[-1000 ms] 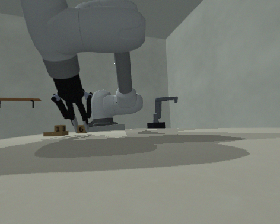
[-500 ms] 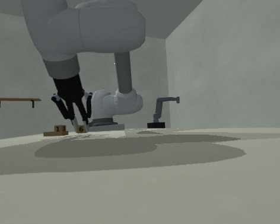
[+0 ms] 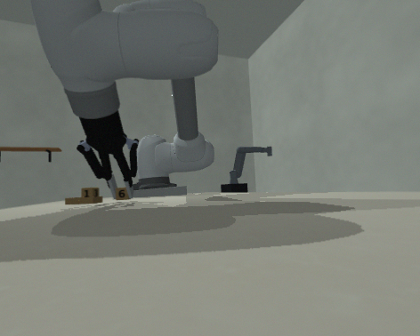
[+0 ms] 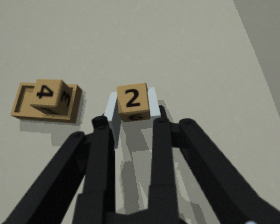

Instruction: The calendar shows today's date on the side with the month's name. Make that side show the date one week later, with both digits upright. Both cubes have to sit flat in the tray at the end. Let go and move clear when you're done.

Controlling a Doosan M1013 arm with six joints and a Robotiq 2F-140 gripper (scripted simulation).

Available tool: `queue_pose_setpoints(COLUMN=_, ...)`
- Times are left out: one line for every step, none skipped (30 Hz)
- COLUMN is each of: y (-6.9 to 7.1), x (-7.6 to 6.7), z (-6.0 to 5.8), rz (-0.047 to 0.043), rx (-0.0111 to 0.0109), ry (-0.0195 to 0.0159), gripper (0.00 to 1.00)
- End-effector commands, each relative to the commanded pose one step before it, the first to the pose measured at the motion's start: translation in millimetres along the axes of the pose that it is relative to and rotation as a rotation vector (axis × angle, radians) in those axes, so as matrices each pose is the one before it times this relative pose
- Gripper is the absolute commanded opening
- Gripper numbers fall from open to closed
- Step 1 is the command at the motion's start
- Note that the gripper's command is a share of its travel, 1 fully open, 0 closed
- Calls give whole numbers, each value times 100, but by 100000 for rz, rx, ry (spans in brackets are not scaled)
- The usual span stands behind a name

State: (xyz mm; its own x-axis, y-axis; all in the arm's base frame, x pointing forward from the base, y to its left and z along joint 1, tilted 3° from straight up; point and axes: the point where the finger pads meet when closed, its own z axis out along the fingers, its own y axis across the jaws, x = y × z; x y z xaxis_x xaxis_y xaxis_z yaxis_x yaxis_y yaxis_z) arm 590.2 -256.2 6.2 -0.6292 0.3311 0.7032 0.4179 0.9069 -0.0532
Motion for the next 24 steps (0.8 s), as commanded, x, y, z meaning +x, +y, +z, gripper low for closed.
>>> queue_pose_setpoints(y=3, x=13, z=-15, rz=-15, rx=-11, ry=-18, gripper=25)
queue_pose_setpoints(y=0, x=0, z=0, rz=0, rx=0, ry=0, gripper=25)
queue_pose_setpoints(y=0, x=-2, z=2, rz=0, rx=0, ry=0, gripper=25)
queue_pose_setpoints(y=0, x=-4, z=4, rz=0, rx=0, ry=0, gripper=25)
queue_pose_setpoints(y=0, x=-7, z=7, rz=0, rx=0, ry=0, gripper=25)
queue_pose_setpoints(y=0, x=-11, z=11, rz=0, rx=0, ry=0, gripper=25)
queue_pose_setpoints(y=0, x=-14, z=14, rz=0, rx=0, ry=0, gripper=25)
queue_pose_setpoints(y=0, x=-18, z=18, rz=0, rx=0, ry=0, gripper=25)
queue_pose_setpoints(y=0, x=-21, z=21, rz=0, rx=0, ry=0, gripper=25)
queue_pose_setpoints(y=0, x=-24, z=24, rz=0, rx=0, ry=0, gripper=25)
queue_pose_setpoints(y=0, x=-26, z=26, rz=0, rx=0, ry=0, gripper=25)
queue_pose_setpoints(y=0, x=-28, z=28, rz=0, rx=0, ry=0, gripper=25)
queue_pose_setpoints(y=0, x=-28, z=29, rz=0, rx=0, ry=0, gripper=25)
queue_pose_setpoints(y=0, x=-28, z=28, rz=0, rx=0, ry=0, gripper=25)
queue_pose_setpoints(y=0, x=-28, z=27, rz=0, rx=0, ry=0, gripper=25)
queue_pose_setpoints(y=0, x=0, z=0, rz=0, rx=0, ry=0, gripper=25)
queue_pose_setpoints(y=0, x=0, z=0, rz=0, rx=0, ry=0, gripper=25)
queue_pose_setpoints(y=0, x=-26, z=26, rz=0, rx=0, ry=0, gripper=25)
queue_pose_setpoints(y=0, x=-24, z=24, rz=0, rx=0, ry=0, gripper=25)
queue_pose_setpoints(y=0, x=-21, z=21, rz=0, rx=0, ry=0, gripper=25)
queue_pose_setpoints(y=0, x=-18, z=18, rz=0, rx=0, ry=0, gripper=25)
queue_pose_setpoints(y=0, x=-14, z=14, rz=0, rx=0, ry=0, gripper=25)
queue_pose_setpoints(y=0, x=-11, z=11, rz=0, rx=0, ry=0, gripper=25)
queue_pose_setpoints(y=0, x=-7, z=7, rz=0, rx=0, ry=0, gripper=25)
